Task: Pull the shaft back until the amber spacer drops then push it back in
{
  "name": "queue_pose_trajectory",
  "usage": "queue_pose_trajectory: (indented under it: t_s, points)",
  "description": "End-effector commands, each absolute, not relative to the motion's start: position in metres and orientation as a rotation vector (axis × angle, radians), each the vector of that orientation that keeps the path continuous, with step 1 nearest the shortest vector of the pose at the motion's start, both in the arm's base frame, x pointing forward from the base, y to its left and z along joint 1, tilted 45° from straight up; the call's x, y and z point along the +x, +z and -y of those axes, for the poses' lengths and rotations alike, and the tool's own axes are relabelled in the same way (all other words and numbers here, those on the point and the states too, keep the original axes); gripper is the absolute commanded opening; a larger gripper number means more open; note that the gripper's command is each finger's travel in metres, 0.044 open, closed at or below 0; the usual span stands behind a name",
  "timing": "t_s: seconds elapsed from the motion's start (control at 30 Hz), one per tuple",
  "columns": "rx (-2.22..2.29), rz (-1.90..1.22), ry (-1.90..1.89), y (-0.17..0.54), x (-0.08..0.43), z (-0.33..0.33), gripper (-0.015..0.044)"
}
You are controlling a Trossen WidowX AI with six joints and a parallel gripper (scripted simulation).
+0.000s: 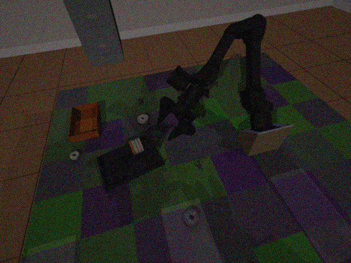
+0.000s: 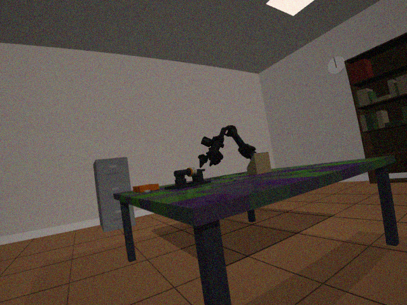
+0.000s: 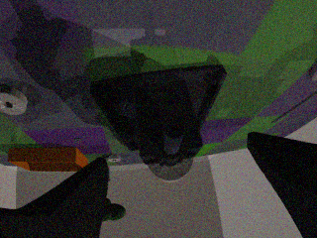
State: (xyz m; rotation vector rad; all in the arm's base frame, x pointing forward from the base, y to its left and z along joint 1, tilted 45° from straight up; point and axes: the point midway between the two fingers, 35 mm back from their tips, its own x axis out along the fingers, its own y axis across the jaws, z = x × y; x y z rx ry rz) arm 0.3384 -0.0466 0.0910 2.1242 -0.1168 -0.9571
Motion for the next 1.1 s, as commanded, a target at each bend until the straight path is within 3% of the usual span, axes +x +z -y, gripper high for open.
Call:
queue_pose_trajectory:
  t_s: [0.0,1.07]
  points:
    - [2.124,0.123,-0.961,0.0908,0.3381,0.0471,0.044]
    - [2.124,0.123,-0.961,0.0904,0.341,0.0465,0.044]
